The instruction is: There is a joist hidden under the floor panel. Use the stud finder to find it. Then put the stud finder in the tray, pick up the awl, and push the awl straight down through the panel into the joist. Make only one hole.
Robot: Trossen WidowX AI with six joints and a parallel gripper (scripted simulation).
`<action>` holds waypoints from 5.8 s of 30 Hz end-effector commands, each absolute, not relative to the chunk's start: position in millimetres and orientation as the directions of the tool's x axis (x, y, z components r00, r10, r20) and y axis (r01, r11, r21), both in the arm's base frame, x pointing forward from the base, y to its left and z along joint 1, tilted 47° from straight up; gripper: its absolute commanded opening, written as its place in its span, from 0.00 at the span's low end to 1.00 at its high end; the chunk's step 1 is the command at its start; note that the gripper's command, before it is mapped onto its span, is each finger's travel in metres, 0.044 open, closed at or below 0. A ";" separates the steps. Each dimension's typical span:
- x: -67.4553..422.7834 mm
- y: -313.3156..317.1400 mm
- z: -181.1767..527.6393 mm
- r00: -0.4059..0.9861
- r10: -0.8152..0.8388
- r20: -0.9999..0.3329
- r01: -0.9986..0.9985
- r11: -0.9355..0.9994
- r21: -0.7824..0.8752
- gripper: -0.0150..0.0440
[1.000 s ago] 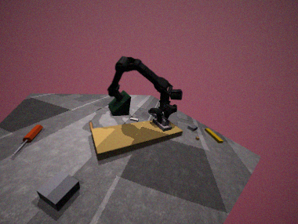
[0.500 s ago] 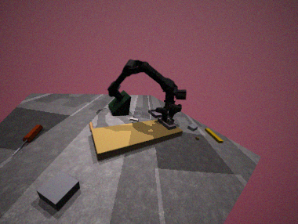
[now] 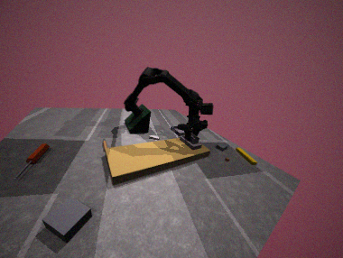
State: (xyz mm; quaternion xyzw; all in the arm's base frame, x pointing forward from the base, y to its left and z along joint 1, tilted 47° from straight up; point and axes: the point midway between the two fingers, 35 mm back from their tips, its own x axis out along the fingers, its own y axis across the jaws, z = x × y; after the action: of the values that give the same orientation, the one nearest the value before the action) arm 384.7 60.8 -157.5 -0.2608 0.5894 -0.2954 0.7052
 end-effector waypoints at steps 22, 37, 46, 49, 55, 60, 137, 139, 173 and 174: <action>375.6 -4.4 -92.4 0.127 -0.730 -0.671 0.110 0.683 -0.722 0.25; 369.8 -42.3 -53.1 0.126 -0.732 -0.669 0.109 0.681 -0.724 0.25; 366.3 -64.9 -29.4 0.125 -0.733 -0.668 0.108 0.680 -0.726 0.25; 365.2 -72.4 -21.5 0.125 -0.734 -0.668 0.108 0.679 -0.726 0.25; 362.9 -87.4 -5.6 0.125 -0.734 -0.667 0.108 0.679 -0.727 0.25; 361.0 -99.9 7.6 0.124 -0.735 -0.667 0.107 0.678 -0.727 0.25; 359.7 -132.9 188.8 0.123 -0.737 -0.665 0.106 0.676 -0.729 0.25; 362.1 -129.3 185.6 0.127 -0.732 -0.670 0.093 0.681 -0.726 0.25; 365.7 128.8 -35.2 0.096 -0.454 -0.886 -0.701 0.601 -0.384 0.25; 361.3 135.5 -41.7 0.089 -0.450 -0.889 -0.719 0.588 -0.370 0.25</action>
State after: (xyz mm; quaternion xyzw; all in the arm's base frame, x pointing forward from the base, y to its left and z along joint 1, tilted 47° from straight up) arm 371.0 113.1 -25.4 -0.4261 0.6667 0.0801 0.6063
